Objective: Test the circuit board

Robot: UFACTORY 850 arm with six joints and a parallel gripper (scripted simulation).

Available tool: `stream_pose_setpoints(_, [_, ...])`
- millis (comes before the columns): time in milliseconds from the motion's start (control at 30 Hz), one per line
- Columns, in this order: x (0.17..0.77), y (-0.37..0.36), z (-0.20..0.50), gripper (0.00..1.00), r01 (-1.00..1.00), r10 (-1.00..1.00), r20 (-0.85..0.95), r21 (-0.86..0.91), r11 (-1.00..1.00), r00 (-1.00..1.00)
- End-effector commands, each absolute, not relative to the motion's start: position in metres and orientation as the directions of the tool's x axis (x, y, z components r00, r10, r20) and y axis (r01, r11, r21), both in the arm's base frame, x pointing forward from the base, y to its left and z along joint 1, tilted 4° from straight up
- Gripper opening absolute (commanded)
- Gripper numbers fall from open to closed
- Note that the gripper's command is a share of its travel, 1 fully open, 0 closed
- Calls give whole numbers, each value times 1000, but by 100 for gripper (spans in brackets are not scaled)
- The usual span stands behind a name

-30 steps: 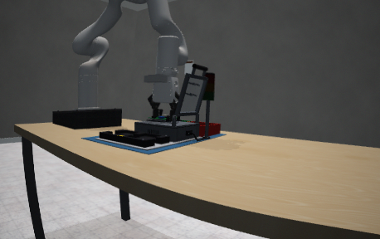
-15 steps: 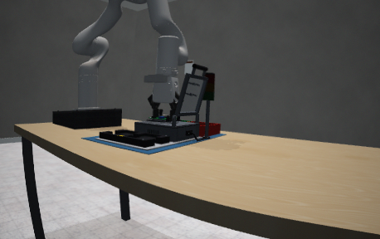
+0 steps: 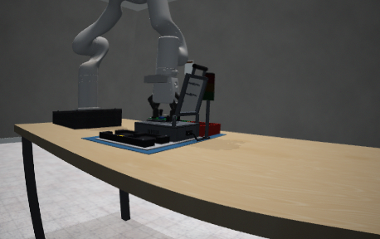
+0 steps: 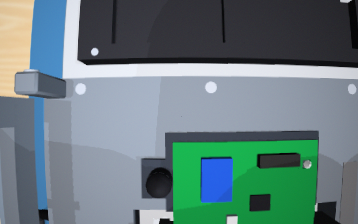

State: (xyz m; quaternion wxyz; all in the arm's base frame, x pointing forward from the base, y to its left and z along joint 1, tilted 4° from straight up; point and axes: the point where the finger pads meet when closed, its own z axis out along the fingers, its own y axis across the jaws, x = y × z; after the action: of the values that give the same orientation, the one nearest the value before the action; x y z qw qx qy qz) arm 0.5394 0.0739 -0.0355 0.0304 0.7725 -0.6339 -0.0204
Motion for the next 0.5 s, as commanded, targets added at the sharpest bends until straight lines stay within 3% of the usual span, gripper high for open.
stream_pose_setpoints(0, [541,74,-36,79,-979,-981,7,68,-195,195])
stream_pose_setpoints(167, [541,74,-36,79,-979,-981,7,68,-195,195])
stream_pose_setpoints(200, [541,74,-36,100,-979,-981,7,68,-195,195])
stream_pose_setpoints(467, [541,74,-36,100,-979,-981,7,68,-195,195])
